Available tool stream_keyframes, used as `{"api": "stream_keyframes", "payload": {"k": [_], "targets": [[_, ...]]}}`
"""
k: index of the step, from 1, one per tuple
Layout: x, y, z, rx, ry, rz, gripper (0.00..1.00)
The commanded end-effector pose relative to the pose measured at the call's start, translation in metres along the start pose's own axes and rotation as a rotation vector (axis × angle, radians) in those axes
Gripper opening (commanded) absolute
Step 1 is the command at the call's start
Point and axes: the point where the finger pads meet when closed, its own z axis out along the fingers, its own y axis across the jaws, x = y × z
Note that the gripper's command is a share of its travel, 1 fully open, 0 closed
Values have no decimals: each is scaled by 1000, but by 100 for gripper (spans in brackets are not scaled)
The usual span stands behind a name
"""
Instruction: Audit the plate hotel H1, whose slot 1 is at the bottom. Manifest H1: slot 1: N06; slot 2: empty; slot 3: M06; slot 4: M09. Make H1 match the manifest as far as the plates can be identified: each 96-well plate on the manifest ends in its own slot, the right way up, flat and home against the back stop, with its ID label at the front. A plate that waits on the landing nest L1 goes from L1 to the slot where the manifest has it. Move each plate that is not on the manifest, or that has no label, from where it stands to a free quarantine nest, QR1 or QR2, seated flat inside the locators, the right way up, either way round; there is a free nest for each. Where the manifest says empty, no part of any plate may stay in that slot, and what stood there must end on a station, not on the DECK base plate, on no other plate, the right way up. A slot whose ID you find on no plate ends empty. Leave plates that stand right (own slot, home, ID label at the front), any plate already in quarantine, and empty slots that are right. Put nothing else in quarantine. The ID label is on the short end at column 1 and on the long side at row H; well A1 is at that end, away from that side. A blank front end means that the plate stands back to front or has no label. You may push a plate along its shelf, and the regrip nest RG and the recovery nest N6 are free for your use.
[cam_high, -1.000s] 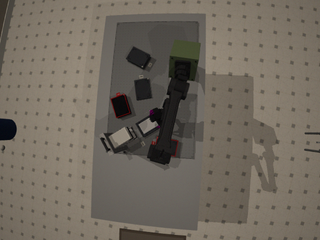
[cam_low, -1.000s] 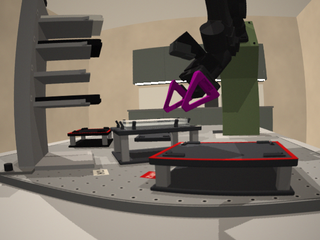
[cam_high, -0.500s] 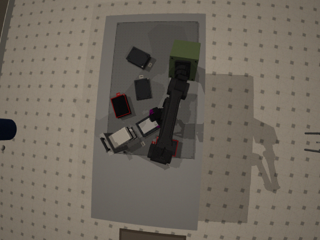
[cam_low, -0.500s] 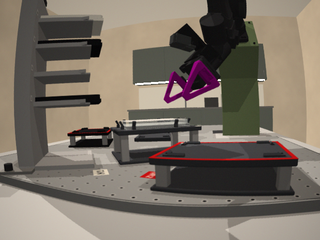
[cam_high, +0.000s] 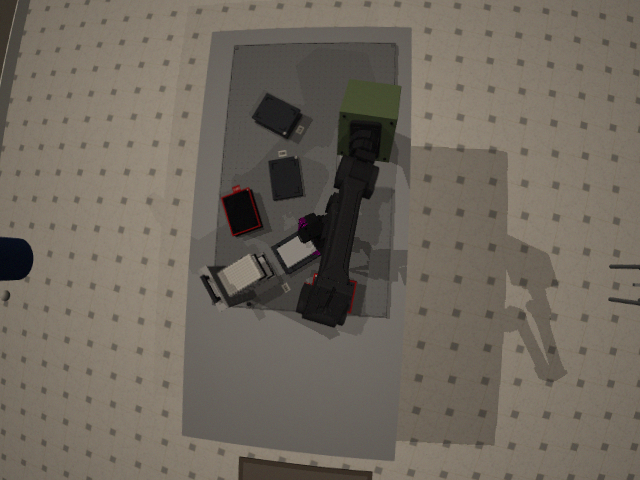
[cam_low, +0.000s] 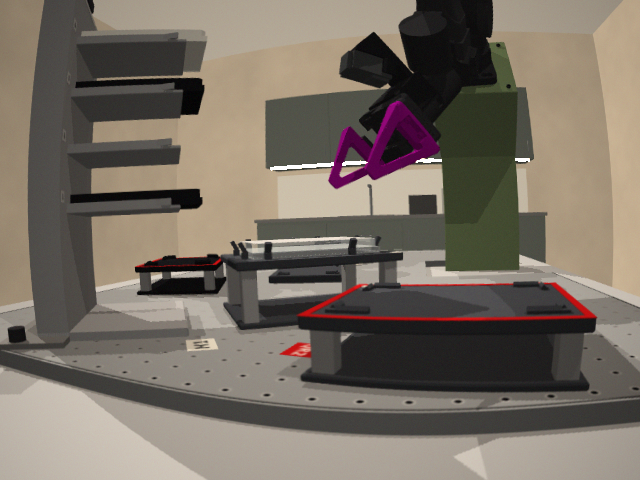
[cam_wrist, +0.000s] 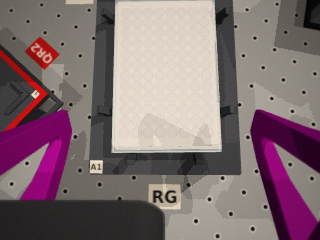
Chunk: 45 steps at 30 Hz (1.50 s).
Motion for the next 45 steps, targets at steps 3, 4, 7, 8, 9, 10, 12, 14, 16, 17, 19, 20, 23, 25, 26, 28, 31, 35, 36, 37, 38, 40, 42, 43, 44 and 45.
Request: {"api": "stream_keyframes", "payload": {"k": [3,4,7,8,9,10,12,14,16,17,19,20,23,25,26,28,31,35,36,37,38,40,42,43,44,45], "targets": [[-6,-14,-22,32,15,-12,100],[-7,-14,-18,31,40,1,100],[-14,-6,-5,14,46,9,100],[-19,-3,1,8,65,11,100],[-21,-3,4,8,91,11,100],[-23,-3,7,8,117,11,100],[-27,-2,12,7,170,11,100],[-32,-2,18,5,222,-7,100],[-36,-2,24,4,275,-12,100],[-38,-2,26,4,301,-12,100],[-43,-2,32,3,353,-13,100],[-45,-2,34,3,380,-13,100],[-43,-7,41,16,448,-10,100],[-43,-9,44,20,480,-8,100],[-50,-3,44,6,489,-12,100],[-53,-1,44,0,536,-14,100],[-49,-5,45,10,627,-10,100],[-45,-8,46,17,744,-5,100],[-45,-8,46,16,770,-4,100],[-44,-8,47,16,782,-4,100],[-40,-5,47,9,789,-7,100],[-35,1,47,-2,799,-13,100],[-28,-4,44,3,803,-11,100],[-29,-3,46,-1,794,-16,100],[-28,-3,47,-2,793,-16,100],[-28,-2,49,-3,791,-17,100]]}}
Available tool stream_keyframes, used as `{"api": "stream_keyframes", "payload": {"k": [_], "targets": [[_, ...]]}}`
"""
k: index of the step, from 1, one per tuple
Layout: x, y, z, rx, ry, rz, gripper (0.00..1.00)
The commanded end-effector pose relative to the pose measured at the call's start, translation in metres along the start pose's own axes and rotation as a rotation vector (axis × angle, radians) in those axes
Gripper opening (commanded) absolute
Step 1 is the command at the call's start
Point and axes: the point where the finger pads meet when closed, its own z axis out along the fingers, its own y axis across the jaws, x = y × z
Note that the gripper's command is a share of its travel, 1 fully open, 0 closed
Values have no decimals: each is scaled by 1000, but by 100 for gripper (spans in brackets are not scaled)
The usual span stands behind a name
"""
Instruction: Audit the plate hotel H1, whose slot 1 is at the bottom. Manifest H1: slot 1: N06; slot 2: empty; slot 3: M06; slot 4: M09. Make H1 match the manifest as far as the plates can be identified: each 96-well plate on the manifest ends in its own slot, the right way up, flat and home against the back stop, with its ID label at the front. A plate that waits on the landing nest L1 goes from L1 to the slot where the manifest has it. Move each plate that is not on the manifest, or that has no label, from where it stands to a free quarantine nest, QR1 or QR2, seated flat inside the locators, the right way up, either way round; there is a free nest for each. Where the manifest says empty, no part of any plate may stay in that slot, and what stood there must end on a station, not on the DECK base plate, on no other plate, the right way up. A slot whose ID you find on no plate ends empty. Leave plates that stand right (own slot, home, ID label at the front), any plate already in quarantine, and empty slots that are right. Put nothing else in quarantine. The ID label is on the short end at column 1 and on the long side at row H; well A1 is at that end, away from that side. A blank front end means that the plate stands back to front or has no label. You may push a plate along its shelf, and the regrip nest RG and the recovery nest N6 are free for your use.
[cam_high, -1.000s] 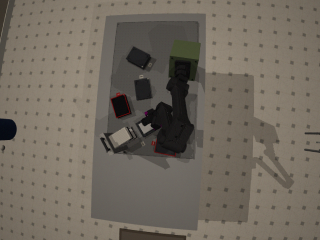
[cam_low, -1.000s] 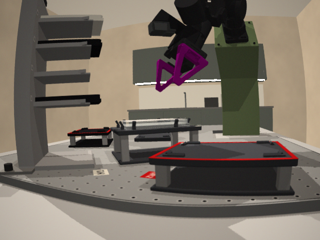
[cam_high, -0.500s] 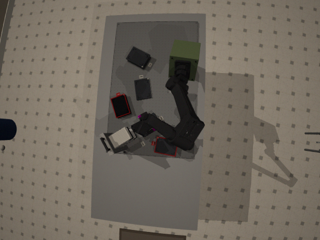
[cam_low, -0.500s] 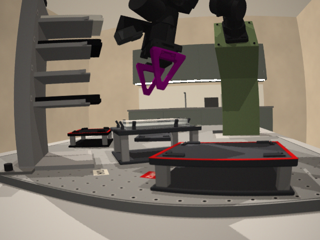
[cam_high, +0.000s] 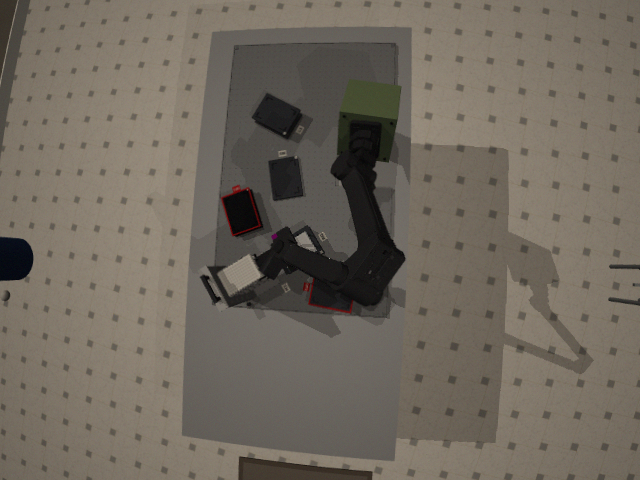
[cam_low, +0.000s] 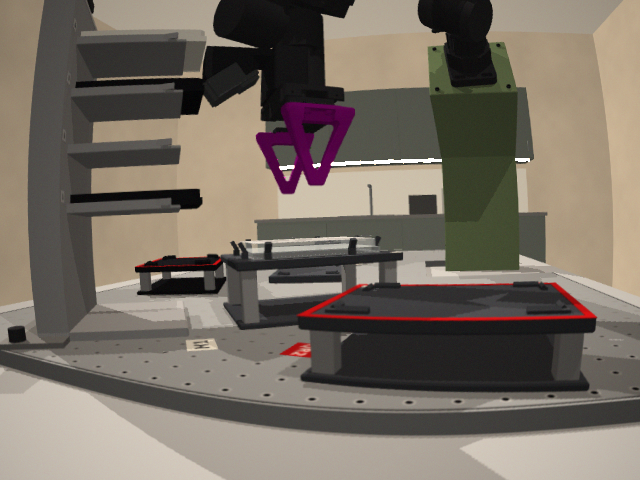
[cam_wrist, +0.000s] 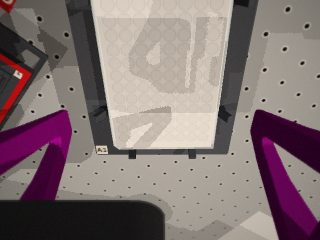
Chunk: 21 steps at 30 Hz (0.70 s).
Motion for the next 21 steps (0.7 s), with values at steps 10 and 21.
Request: {"api": "stream_keyframes", "payload": {"k": [10,21], "targets": [[-2,4,20,-8,0,-7,100],[0,3,32,-7,1,-5,100]]}}
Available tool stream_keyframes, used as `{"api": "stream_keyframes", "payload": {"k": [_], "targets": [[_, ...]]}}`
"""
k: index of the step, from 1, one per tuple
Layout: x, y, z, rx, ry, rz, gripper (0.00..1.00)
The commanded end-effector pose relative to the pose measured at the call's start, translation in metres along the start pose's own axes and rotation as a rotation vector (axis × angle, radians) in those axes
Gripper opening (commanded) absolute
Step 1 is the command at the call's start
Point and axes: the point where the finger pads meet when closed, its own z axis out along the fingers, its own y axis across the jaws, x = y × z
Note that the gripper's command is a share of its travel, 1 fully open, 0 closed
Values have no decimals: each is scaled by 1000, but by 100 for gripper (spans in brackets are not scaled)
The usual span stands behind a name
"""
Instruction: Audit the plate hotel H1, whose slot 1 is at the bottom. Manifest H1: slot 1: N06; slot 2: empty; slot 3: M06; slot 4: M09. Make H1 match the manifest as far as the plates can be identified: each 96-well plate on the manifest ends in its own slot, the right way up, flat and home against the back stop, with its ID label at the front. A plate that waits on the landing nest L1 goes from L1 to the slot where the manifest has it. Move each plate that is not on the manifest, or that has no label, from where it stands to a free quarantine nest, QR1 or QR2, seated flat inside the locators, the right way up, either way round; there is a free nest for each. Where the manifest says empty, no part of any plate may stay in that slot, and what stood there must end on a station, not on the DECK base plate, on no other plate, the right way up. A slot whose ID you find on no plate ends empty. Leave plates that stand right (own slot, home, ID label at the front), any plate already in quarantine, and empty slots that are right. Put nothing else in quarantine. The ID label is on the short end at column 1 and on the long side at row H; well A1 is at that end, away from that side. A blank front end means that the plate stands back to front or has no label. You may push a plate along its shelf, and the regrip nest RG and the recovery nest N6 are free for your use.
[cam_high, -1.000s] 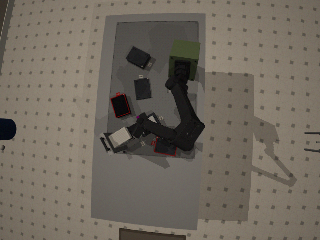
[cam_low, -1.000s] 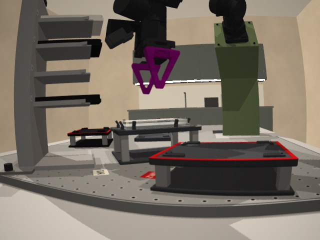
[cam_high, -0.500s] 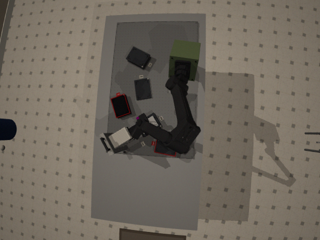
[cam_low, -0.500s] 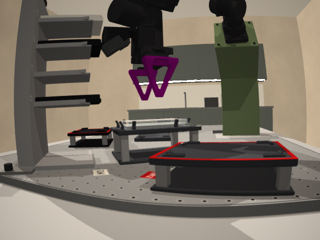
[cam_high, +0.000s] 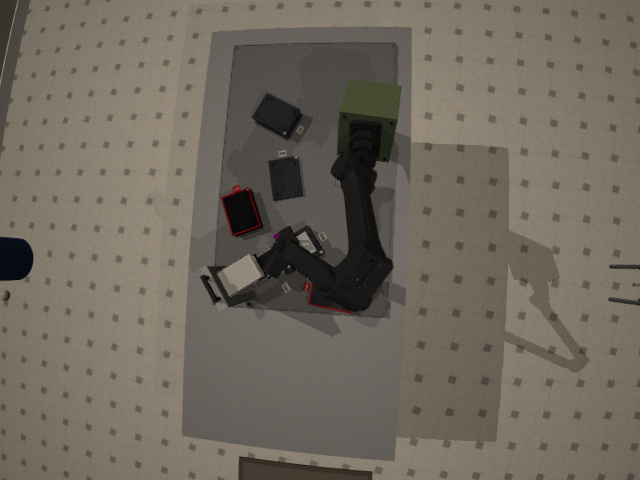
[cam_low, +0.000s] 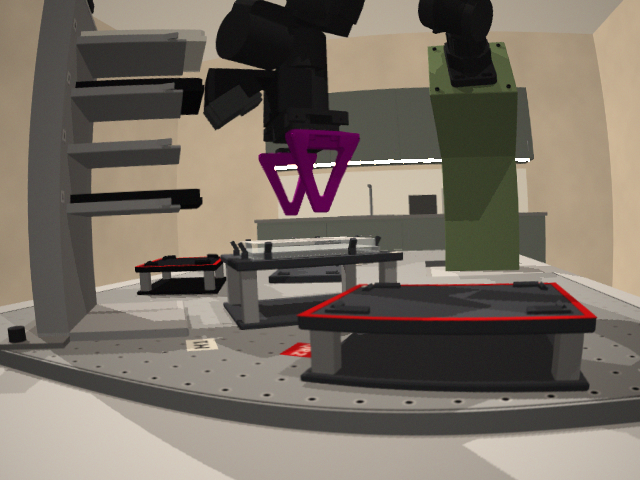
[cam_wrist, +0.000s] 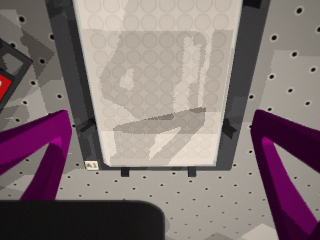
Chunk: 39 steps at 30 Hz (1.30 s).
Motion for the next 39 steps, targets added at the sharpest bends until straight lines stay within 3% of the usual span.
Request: {"api": "stream_keyframes", "payload": {"k": [1,30,35,36,39], "targets": [[-5,6,9,-10,-4,2,100],[-2,5,43,-9,-1,4,100],[-5,2,37,-3,-8,1,100],[-5,2,37,-3,-8,1,86],[-5,2,37,-3,-8,1,86]]}}
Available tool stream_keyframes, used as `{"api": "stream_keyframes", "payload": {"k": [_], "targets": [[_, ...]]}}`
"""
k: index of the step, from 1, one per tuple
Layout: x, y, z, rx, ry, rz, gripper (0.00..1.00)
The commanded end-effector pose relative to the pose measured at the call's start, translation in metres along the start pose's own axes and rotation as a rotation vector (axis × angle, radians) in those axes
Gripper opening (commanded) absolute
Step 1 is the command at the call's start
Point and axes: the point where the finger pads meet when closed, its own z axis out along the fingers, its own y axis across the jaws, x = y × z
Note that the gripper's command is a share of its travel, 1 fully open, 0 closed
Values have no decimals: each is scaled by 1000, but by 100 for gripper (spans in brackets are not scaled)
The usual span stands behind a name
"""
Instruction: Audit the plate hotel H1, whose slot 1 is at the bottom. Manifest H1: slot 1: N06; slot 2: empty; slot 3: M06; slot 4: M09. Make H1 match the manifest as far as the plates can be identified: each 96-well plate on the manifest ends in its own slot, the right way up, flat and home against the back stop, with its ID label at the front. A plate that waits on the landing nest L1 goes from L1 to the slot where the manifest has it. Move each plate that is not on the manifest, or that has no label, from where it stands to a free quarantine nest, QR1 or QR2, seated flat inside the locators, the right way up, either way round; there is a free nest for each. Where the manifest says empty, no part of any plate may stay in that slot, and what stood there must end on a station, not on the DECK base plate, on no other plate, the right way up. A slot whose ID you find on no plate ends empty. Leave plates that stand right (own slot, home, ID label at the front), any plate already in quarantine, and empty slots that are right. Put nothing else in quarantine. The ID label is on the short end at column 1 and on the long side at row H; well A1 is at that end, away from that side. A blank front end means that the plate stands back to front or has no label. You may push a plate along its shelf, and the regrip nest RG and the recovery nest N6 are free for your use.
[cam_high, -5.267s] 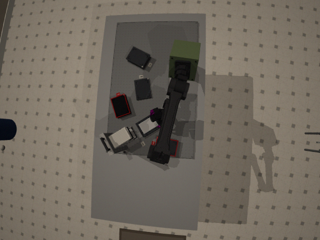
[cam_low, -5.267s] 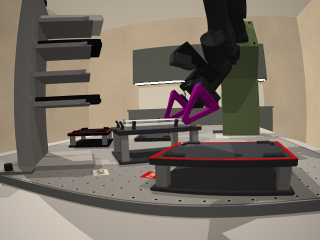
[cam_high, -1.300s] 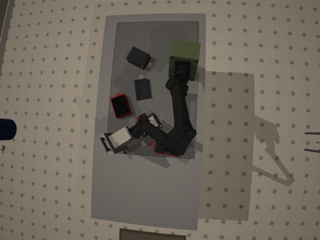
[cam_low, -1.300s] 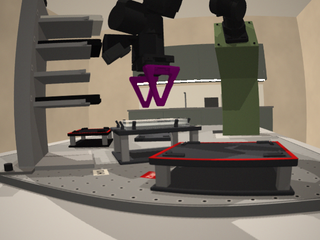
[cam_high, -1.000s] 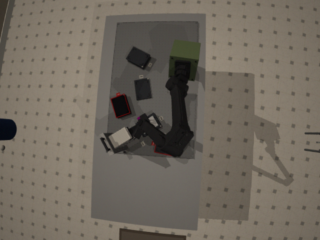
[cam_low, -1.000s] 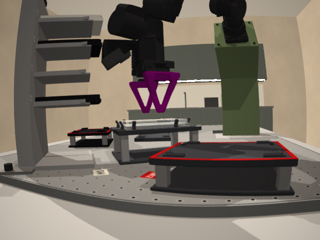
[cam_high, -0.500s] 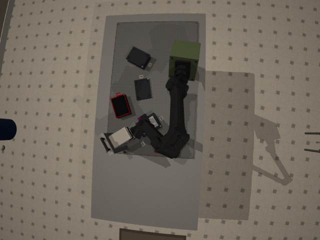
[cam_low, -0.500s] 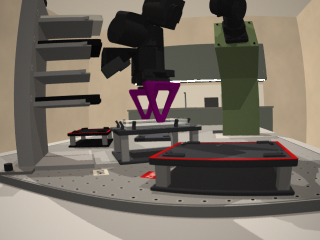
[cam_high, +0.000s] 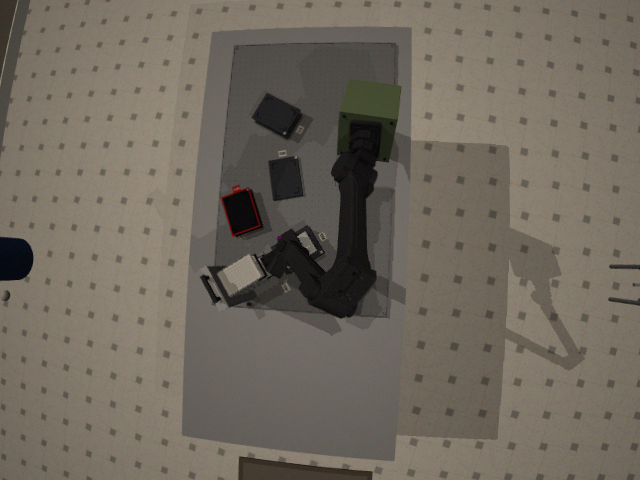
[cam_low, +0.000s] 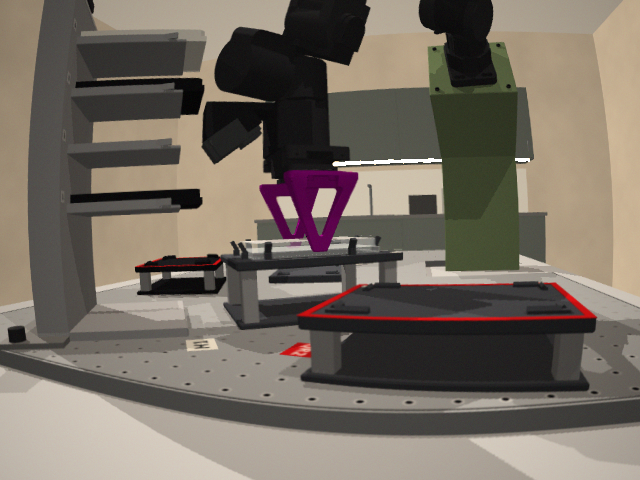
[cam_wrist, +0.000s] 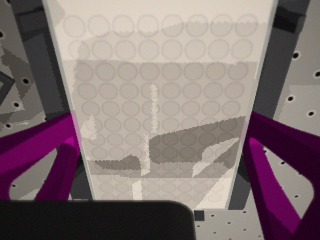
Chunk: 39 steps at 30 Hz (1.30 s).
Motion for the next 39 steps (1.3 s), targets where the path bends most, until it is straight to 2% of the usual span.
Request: {"api": "stream_keyframes", "payload": {"k": [1,17,18,21,24,39], "targets": [[-4,0,0,2,-9,1,86],[-4,0,0,2,-9,1,86],[2,1,5,4,12,14,86],[0,-1,2,7,9,13,86],[-8,0,-11,5,-19,2,86],[-5,-2,-23,8,-14,-3,86]]}}
